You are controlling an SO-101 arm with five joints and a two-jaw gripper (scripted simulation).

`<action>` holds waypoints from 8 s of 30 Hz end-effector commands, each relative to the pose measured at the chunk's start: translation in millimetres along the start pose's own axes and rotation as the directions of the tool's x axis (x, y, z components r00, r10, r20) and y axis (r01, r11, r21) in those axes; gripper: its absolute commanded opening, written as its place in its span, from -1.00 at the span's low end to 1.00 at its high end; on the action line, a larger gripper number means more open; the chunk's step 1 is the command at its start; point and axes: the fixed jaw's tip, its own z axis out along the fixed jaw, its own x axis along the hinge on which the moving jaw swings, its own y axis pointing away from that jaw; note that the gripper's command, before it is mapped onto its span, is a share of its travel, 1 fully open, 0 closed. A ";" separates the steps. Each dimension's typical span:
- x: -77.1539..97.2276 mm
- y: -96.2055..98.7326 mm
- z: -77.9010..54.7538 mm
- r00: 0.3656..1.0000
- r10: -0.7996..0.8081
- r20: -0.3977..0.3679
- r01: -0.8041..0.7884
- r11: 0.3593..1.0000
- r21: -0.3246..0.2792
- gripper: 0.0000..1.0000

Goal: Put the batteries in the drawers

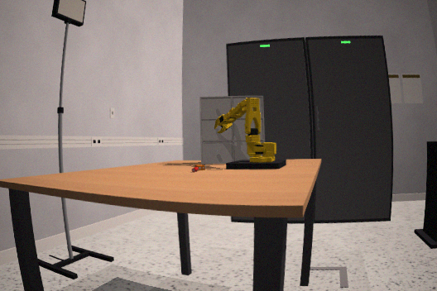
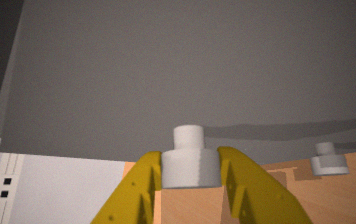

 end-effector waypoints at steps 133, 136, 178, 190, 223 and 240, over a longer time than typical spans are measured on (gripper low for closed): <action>29.3 3.3 -38.3 0.997 -0.029 -0.068 0.026 0.998 -0.052 -1.00; 29.3 3.3 -38.3 0.997 -0.029 -0.068 0.026 0.998 -0.052 -1.00; 35.9 3.4 -47.8 0.996 -0.038 -0.085 0.033 0.997 -0.064 -1.00; 38.5 3.4 -51.6 0.995 -0.042 -0.093 0.035 0.997 -0.069 -1.00; 39.2 3.3 -52.5 0.995 -0.043 -0.094 0.036 0.997 -0.070 -0.79; 39.2 3.3 -52.5 0.995 -0.043 -0.094 0.036 0.997 -0.070 -0.60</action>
